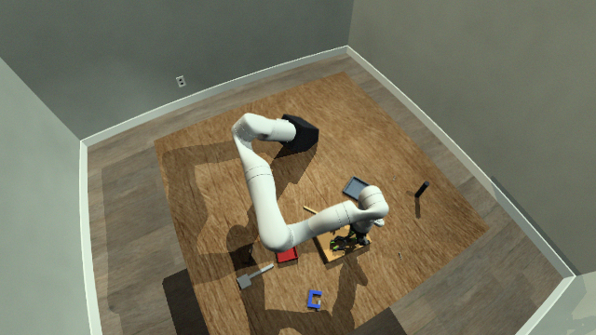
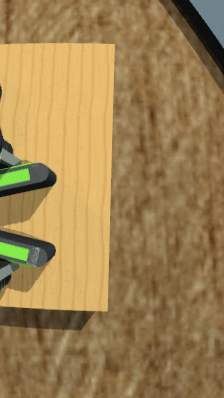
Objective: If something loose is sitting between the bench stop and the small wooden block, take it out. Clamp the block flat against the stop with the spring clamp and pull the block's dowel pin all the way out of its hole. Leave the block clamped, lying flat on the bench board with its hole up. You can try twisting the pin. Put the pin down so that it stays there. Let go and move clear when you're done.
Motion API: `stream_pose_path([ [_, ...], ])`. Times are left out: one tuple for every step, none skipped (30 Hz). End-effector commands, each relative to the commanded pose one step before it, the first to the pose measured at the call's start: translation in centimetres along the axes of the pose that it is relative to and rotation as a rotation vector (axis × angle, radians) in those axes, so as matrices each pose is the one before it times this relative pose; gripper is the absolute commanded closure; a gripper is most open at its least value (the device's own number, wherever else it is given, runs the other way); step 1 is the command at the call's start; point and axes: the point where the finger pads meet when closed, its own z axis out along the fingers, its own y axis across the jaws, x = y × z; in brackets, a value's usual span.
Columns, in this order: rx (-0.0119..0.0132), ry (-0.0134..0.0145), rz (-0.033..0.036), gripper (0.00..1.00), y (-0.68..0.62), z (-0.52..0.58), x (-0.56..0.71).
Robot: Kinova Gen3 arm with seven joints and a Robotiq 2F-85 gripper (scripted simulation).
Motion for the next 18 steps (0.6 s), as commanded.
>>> stream_pose_path([
  [-0.0013,0.00061,0.00009,0.48,0.04,-0.129,0.014],
  [0.0,0.0,0.0,0.54,0.0,-0.004,0.0],
  [0.0,0.0,0.0,0.54,0.0,-0.02,0.0],
  [0.0,0.0,0.0,0.54,0.0,-0.033,0.0],
  [0.0,0.0,0.0,0.54,0.0,-0.033,0.0],
  [0.0,0.0,0.0,0.54,0.0,-0.02,0.0],
  [0.0,0.0,0.0,0.54,0.0,-0.004,0.0],
  [0.0,0.0,0.0,0.6,0.0,-0.003,0.0],
  [0.0,0.0,0.0,0.6,0.0,-0.015,0.0],
  [0.0,0.0,0.0,0.6,0.0,-0.025,0.0],
  [0.0,0.0,0.0,0.6,0.0,0.0,0.0],
  [0.0,0.0,0.0,0.6,0.0,0.0,0.0],
  [0.0,0.0,0.0,0.6,0.0,-0.025,0.0],
  [0.0,0.0,0.0,0.6,0.0,-0.015,0.0],
  [0.0,0.0,0.0,0.6,0.0,-0.003,0.0],
  [0.0,0.0,0.0,0.66,0.0,-0.002,0.0],
  [0.0,0.0,0.0,0.66,0.0,-0.011,0.0],
  [0.0,0.0,0.0,0.66,0.0,-0.018,0.0],
])
